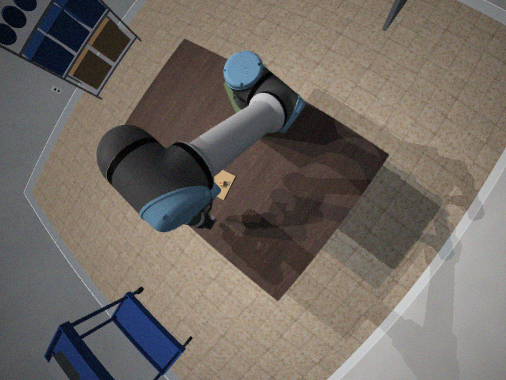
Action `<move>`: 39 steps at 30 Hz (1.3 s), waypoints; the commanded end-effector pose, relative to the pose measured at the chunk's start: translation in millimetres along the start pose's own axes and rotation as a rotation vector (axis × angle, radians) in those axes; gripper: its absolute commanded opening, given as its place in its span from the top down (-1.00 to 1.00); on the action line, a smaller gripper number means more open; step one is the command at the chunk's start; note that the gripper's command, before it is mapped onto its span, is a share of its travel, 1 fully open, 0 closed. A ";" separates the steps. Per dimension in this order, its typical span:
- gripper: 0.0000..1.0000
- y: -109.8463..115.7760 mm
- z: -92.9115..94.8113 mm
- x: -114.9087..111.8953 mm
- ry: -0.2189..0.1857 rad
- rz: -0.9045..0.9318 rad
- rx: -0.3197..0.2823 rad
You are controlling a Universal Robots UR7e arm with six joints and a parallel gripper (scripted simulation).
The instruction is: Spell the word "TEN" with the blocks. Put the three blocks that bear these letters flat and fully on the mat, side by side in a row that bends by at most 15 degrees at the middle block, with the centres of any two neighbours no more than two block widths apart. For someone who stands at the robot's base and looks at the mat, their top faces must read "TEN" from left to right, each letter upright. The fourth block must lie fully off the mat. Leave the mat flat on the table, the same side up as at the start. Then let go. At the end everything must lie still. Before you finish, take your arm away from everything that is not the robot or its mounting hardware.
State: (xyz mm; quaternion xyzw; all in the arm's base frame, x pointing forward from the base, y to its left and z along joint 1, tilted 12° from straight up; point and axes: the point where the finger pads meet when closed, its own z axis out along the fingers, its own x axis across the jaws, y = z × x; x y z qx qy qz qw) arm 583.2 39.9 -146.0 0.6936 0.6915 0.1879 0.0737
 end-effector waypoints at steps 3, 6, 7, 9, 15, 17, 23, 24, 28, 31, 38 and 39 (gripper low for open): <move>0.01 -0.6 -0.6 0.1 0.000 0.000 -0.160; 0.01 -0.8 -0.8 0.1 0.000 0.000 -0.229; 0.01 -0.8 -0.4 0.0 0.000 0.000 -0.251; 0.01 -0.8 -0.3 0.0 0.000 0.000 -0.274; 0.01 -1.3 -0.4 0.0 0.000 0.000 -0.388; 0.01 -1.4 -0.2 -0.1 0.000 0.000 -0.433; 0.01 -1.8 0.0 -0.1 0.000 0.000 -0.558; 0.01 -2.0 0.0 -0.1 0.000 0.000 -0.577; 0.01 -2.7 -0.2 0.1 0.000 0.000 -0.612; 0.01 -2.7 -0.1 0.0 0.000 0.000 -0.662; 0.01 -3.0 0.3 -0.1 0.000 0.000 -0.745; 0.01 -3.2 0.2 0.0 0.000 0.000 -0.752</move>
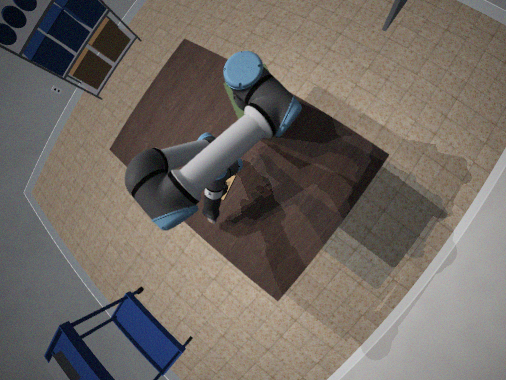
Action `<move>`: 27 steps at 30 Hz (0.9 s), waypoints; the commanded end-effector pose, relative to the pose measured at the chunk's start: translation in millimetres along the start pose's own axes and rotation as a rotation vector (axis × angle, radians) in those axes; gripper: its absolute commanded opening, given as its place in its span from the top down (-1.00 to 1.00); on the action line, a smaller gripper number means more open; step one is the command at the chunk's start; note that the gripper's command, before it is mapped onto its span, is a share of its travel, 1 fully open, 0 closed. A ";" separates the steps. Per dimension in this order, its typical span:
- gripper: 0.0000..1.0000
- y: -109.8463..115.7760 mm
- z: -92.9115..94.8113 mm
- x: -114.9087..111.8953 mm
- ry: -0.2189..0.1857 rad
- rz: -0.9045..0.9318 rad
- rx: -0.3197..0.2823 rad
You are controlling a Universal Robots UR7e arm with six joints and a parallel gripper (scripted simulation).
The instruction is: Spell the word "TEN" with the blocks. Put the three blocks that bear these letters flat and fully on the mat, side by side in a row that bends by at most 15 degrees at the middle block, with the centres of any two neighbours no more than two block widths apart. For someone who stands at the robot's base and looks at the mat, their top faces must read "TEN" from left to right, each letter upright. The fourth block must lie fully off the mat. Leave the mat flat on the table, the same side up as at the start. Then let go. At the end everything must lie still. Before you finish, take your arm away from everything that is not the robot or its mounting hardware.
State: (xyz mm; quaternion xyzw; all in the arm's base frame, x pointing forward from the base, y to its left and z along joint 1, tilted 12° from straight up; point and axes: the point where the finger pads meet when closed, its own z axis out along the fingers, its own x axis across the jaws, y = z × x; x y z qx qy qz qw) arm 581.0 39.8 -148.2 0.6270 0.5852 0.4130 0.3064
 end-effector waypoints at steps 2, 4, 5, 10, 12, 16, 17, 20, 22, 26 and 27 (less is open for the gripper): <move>0.01 0.0 -1.3 0.5 0.001 -0.001 -0.066; 0.01 -0.1 -1.4 0.5 0.001 -0.001 -0.070; 0.01 -0.1 -1.4 0.5 0.001 -0.001 -0.070; 0.01 -0.3 -1.8 0.7 0.001 -0.001 -0.080; 0.01 -0.3 -1.8 0.7 0.001 -0.001 -0.081; 0.01 -0.6 -1.6 0.7 0.001 -0.001 -0.081; 0.01 -1.1 -1.2 0.7 0.001 -0.001 -0.081; 0.01 -3.7 0.7 0.7 0.001 -0.001 -0.081; 0.01 -3.7 0.7 0.7 0.001 -0.001 -0.081; 0.01 -10.7 5.9 0.7 0.001 -0.001 -0.081; 0.01 -13.0 7.6 0.7 0.001 -0.001 -0.081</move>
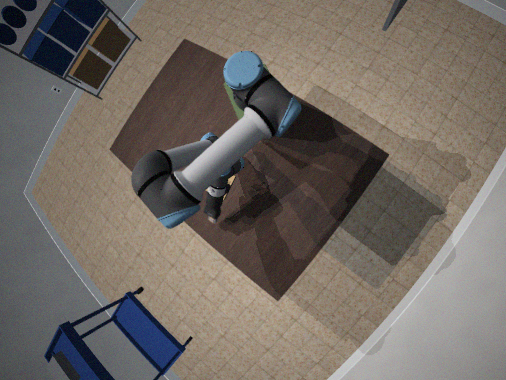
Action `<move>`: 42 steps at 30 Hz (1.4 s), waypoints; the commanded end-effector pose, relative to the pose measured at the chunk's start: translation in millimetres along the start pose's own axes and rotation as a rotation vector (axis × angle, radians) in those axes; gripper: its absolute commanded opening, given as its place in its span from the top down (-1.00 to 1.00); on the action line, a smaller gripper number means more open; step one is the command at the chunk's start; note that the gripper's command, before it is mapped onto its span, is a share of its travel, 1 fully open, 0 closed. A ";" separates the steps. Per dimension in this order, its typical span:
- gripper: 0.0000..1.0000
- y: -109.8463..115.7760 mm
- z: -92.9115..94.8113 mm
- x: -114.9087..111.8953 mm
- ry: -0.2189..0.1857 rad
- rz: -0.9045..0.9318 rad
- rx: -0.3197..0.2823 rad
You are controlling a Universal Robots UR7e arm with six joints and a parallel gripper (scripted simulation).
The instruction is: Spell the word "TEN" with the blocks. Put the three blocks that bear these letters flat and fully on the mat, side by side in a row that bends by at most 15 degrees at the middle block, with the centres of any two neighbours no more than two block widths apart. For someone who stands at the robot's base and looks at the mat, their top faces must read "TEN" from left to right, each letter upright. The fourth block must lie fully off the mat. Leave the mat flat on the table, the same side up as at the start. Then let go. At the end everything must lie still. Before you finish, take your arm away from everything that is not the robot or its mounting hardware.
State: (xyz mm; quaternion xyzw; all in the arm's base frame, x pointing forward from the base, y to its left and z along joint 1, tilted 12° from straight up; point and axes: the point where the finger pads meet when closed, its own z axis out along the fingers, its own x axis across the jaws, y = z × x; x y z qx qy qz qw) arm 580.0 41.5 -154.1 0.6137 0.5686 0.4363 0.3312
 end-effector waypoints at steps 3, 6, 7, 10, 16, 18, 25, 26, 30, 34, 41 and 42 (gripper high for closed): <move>0.01 -15.4 9.9 0.0 0.000 0.000 -0.001; 0.01 -23.3 14.9 0.0 0.000 0.000 -0.001; 0.01 -25.7 16.4 0.0 0.000 0.000 -0.001; 0.01 -31.7 20.1 0.0 0.000 0.000 -0.001; 0.01 -36.0 22.8 0.0 0.000 0.000 -0.001; 0.01 -36.7 23.2 0.0 0.000 0.000 -0.001; 0.01 -36.8 23.3 0.0 0.000 0.000 -0.001; 0.01 -36.8 23.3 0.0 0.000 0.000 -0.001; 0.01 -36.8 23.3 0.0 0.000 0.000 -0.001; 0.01 -36.8 23.3 0.0 0.000 0.000 -0.001; 0.01 -36.8 23.3 0.0 0.000 0.000 -0.001; 0.01 -36.8 23.3 0.0 0.000 0.000 -0.001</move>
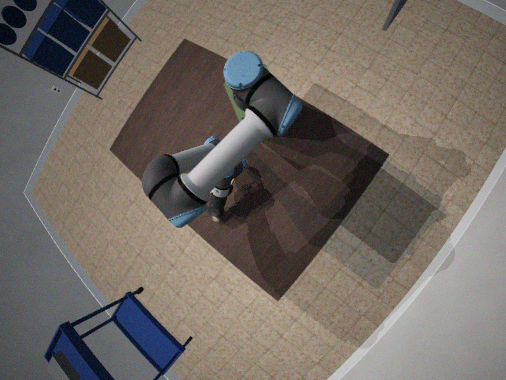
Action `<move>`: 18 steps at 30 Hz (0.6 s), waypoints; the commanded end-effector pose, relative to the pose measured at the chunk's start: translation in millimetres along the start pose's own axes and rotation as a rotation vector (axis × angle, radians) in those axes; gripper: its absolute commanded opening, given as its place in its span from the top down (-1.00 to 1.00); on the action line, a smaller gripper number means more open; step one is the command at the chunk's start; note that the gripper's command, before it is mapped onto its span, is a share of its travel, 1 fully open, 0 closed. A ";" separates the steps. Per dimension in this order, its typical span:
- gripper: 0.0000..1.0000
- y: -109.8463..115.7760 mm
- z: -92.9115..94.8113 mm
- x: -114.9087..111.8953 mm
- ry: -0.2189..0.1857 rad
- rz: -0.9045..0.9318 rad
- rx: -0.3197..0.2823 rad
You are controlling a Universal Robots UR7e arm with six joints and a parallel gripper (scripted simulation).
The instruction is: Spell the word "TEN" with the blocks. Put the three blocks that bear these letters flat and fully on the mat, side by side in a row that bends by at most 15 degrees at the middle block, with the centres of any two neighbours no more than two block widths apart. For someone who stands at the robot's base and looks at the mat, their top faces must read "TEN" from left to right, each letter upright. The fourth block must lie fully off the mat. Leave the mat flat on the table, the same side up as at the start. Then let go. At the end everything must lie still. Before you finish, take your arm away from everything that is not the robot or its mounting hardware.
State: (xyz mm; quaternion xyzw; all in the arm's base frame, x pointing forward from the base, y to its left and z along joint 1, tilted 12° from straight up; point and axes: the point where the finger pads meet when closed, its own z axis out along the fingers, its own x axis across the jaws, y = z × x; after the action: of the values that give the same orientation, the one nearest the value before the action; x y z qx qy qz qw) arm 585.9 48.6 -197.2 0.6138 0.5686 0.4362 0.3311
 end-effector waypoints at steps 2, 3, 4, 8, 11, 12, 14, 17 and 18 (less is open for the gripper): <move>0.01 0.7 0.0 -0.1 0.000 0.000 -0.001; 0.01 0.7 0.0 -0.1 0.000 0.000 -0.001; 0.01 0.7 0.0 -0.1 0.000 0.000 -0.001; 0.01 0.7 0.0 -0.1 0.000 0.000 -0.001; 0.01 0.7 0.0 -0.1 0.000 0.000 -0.001; 0.01 0.7 0.0 -0.1 0.000 0.000 -0.001; -0.11 0.7 0.0 -0.1 0.000 0.000 -0.001; -0.23 0.7 0.0 -0.1 0.000 0.000 -0.001; -0.23 0.7 0.0 -0.1 0.000 0.000 -0.001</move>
State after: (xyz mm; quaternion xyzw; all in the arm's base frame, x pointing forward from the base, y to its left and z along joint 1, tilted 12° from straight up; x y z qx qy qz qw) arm 585.9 48.6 -197.2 0.6138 0.5686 0.4362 0.3311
